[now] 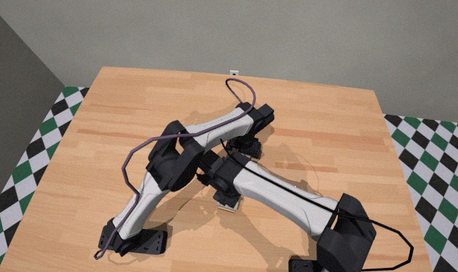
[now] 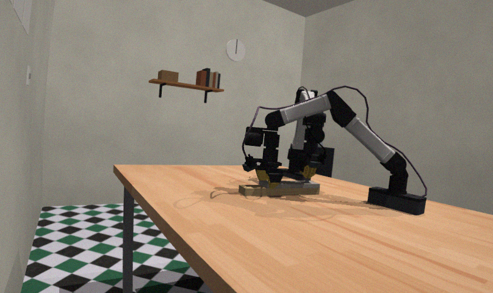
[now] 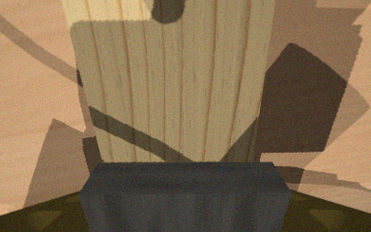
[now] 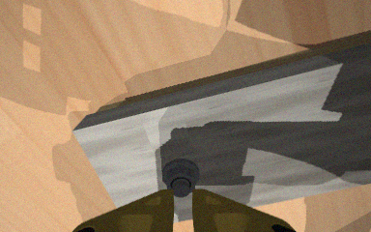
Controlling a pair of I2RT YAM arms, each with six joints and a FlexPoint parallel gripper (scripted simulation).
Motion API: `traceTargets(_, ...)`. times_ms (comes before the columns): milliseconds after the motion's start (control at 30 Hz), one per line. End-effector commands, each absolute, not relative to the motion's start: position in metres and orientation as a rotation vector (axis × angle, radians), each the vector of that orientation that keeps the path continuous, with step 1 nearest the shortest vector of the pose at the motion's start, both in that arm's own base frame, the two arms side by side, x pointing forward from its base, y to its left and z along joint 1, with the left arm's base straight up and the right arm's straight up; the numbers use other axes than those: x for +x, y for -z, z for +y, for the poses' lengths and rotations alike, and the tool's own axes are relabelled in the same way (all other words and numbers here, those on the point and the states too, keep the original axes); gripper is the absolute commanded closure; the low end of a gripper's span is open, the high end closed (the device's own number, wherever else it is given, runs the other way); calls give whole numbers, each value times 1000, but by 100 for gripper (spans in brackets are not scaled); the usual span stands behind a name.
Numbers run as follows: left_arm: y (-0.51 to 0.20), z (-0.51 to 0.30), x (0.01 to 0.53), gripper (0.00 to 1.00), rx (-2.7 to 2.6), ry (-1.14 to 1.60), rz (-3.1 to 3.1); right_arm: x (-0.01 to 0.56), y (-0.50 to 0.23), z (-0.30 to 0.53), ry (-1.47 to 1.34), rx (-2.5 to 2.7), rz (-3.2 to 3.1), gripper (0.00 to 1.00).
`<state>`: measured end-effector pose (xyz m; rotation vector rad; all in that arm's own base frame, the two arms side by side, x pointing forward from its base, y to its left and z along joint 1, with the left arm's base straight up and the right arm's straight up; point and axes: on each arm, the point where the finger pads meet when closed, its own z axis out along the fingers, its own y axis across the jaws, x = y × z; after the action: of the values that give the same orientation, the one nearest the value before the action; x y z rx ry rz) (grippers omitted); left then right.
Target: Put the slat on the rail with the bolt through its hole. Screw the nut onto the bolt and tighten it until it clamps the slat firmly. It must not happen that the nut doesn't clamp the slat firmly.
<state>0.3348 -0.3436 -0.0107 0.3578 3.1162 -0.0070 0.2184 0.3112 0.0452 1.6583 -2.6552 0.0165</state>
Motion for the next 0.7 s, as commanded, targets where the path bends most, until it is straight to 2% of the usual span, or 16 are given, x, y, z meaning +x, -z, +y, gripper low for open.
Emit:
traceTargets(0,4,-345,338,33,364,25,3099,219,-49,314,-6,1668,-2664,89)
traceTargets(667,4,-345,338,33,364,25,3099,220,-50,314,-3,1670,-2666,89)
